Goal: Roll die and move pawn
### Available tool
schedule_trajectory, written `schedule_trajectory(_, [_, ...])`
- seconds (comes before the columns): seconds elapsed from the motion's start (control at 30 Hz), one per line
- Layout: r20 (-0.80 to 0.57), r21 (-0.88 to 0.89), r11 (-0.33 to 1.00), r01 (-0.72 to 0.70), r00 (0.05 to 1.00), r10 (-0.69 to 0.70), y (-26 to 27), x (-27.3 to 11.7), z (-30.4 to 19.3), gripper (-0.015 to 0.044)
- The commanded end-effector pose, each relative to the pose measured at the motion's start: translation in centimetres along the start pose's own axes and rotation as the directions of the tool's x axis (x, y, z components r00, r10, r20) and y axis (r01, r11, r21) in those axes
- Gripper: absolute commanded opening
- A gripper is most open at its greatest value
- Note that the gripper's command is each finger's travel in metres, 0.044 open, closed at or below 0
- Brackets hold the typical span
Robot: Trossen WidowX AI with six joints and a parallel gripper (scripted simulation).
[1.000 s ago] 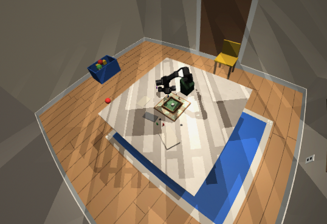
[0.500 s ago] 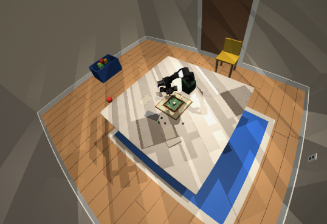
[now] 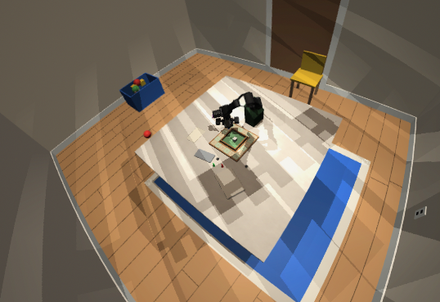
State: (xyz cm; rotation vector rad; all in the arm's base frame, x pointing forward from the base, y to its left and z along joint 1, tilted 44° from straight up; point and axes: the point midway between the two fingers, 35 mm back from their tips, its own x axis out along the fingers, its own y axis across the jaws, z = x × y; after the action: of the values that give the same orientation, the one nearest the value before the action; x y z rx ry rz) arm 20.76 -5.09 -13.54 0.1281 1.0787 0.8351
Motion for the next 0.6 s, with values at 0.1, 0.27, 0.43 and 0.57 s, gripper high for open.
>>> schedule_trajectory(0.1, [0.002, 0.008, 1.0, -0.005, 1.0, 0.005, 0.1, 0.2, -0.1, 0.0002])
schedule_trajectory(0.27, [0.001, 0.009, 1.0, -0.002, 1.0, 0.002, -0.2, -0.7, -0.1, 0.0])
schedule_trajectory(0.43, [-0.004, 0.01, 1.0, 0.005, 1.0, -0.005, -0.7, -3.9, -0.1, 0.0])
schedule_trajectory(0.57, [-0.006, 0.011, 1.0, 0.007, 1.0, -0.006, -0.8, -6.6, -0.1, 0.0])
